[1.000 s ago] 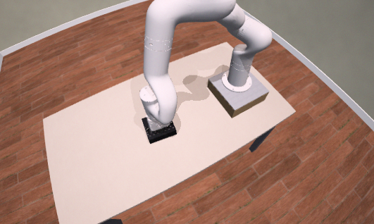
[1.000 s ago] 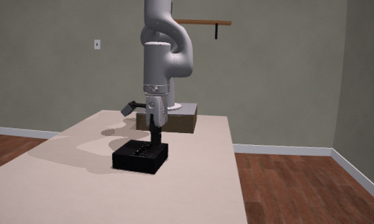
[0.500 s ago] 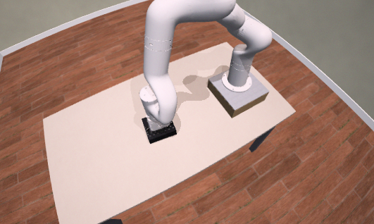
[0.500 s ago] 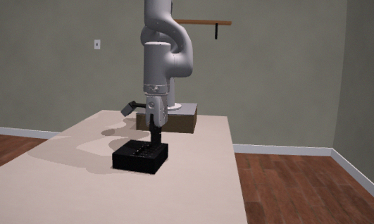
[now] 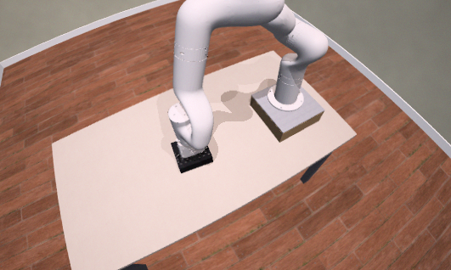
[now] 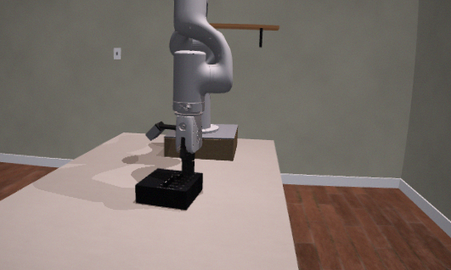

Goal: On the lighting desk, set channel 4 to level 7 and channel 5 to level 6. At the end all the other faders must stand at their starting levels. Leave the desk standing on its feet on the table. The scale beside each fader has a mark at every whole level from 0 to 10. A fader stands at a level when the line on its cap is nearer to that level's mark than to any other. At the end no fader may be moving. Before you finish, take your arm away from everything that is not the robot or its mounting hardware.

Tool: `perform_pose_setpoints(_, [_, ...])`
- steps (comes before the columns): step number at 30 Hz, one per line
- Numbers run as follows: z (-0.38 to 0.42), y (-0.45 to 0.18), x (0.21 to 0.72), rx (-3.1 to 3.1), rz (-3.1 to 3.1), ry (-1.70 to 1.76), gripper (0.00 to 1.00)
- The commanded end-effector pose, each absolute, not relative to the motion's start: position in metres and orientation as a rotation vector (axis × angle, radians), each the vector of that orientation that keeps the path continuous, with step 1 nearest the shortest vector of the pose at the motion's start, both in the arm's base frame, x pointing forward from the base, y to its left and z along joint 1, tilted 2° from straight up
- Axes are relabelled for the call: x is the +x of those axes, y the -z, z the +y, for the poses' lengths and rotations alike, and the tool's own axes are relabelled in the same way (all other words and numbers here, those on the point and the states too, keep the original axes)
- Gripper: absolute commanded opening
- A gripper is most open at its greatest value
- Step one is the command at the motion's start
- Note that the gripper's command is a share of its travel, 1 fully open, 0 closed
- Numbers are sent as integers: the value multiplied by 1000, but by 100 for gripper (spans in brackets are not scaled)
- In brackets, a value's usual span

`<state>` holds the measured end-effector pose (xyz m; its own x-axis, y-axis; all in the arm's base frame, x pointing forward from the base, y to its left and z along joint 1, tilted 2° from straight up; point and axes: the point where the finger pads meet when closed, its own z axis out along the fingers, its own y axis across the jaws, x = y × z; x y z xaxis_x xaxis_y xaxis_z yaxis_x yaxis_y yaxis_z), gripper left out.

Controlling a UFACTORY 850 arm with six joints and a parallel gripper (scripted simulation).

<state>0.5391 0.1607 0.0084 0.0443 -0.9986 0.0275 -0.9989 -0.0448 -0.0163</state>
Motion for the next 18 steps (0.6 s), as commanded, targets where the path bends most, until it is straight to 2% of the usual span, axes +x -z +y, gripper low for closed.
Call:
perform_pose_setpoints(1, [161,-9,540,2266,-2167,-50,0])
perform_pose_setpoints(18, [161,-6,540,2266,-2167,-50,0])
